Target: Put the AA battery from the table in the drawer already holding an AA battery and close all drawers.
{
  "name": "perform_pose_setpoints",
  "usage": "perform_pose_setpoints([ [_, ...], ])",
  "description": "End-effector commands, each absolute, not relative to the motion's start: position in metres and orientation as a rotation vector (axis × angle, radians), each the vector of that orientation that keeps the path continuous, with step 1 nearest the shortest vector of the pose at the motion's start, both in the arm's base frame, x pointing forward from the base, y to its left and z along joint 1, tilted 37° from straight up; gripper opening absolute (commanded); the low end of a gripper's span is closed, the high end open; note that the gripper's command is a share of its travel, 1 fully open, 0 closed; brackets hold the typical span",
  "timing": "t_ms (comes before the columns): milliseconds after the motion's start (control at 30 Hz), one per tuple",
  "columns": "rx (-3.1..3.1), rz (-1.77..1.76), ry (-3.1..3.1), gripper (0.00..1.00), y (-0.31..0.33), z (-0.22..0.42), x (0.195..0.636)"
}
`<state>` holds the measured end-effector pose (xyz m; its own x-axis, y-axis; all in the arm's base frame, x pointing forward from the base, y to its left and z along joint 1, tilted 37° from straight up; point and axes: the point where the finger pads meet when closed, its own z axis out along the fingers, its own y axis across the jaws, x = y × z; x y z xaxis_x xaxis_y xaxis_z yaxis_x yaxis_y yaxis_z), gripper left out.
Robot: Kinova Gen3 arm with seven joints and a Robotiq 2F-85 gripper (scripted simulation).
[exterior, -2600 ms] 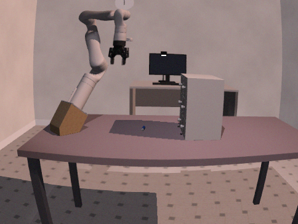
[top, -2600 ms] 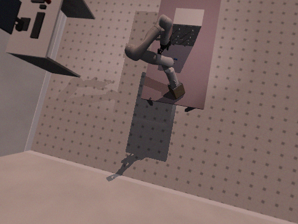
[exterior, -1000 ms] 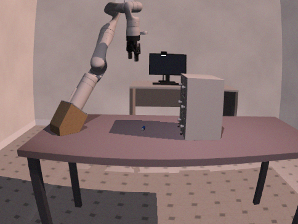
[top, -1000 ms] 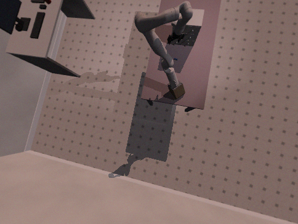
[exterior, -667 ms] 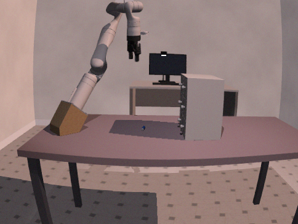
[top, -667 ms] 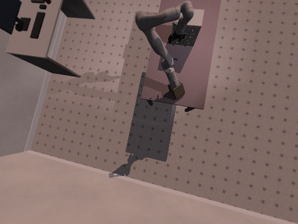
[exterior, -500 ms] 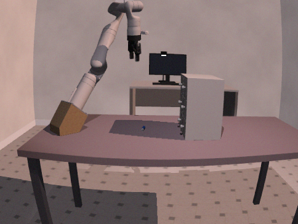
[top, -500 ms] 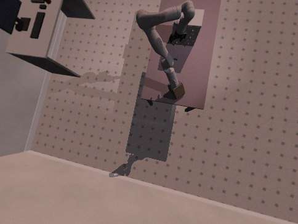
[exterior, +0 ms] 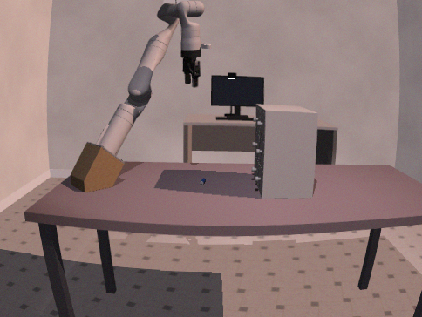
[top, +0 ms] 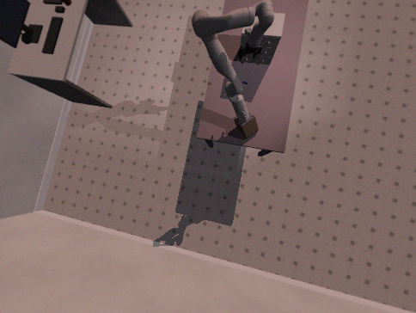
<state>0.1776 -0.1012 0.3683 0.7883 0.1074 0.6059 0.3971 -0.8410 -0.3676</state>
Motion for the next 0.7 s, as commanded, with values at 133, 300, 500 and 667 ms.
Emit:
perform_pose_setpoints([
  [133, -2.497, -0.793, -0.33, 1.0, -0.112, 0.365, 0.182],
  [300, -2.497, -0.793, -0.33, 1.0, -0.112, 0.365, 0.182],
  [500, -2.504, -0.784, -0.285, 1.0, -0.123, 0.362, 0.185],
  [667, -2.504, -0.784, -0.285, 1.0, -0.123, 0.362, 0.185],
])
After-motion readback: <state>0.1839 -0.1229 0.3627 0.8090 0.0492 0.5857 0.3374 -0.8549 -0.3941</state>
